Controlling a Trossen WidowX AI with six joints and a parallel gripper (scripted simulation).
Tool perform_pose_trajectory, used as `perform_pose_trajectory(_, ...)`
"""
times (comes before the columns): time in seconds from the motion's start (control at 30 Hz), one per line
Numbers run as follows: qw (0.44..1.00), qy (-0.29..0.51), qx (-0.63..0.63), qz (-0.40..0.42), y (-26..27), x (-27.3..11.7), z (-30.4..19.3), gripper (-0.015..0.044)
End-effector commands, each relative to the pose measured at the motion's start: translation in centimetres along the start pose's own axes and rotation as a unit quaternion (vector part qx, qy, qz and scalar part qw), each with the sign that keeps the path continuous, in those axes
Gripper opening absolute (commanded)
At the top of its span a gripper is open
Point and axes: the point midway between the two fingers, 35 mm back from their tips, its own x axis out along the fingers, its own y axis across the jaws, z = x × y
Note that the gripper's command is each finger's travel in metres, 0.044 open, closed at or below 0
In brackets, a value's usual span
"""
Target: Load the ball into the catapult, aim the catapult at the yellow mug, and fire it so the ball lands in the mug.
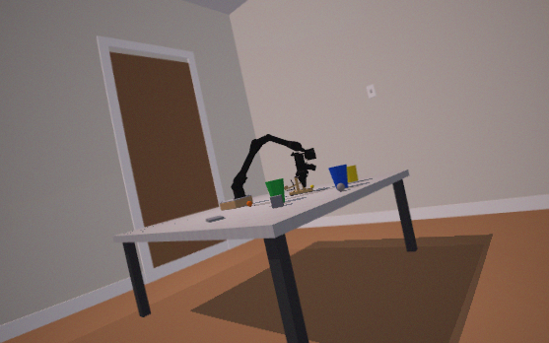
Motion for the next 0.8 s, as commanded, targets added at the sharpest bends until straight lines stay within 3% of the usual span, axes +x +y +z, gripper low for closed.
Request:
perform_pose_trajectory(0.0,1.0,0.0,0.0,0.0,0.0,0.0,0.0,0.0)
perform_pose_trajectory(0.17,1.0,0.0,0.0,0.0,0.0,0.0,0.0,0.0)
perform_pose_trajectory(0.63,1.0,0.0,0.0,0.0,0.0,0.0,0.0,0.0368)
perform_pose_trajectory(0.73,1.0,0.0,0.0,0.0,0.0,-2.0,0.2,0.044)
perform_pose_trajectory(0.77,1.0,0.0,0.0,0.0,0.0,-3.5,0.3,0.044)
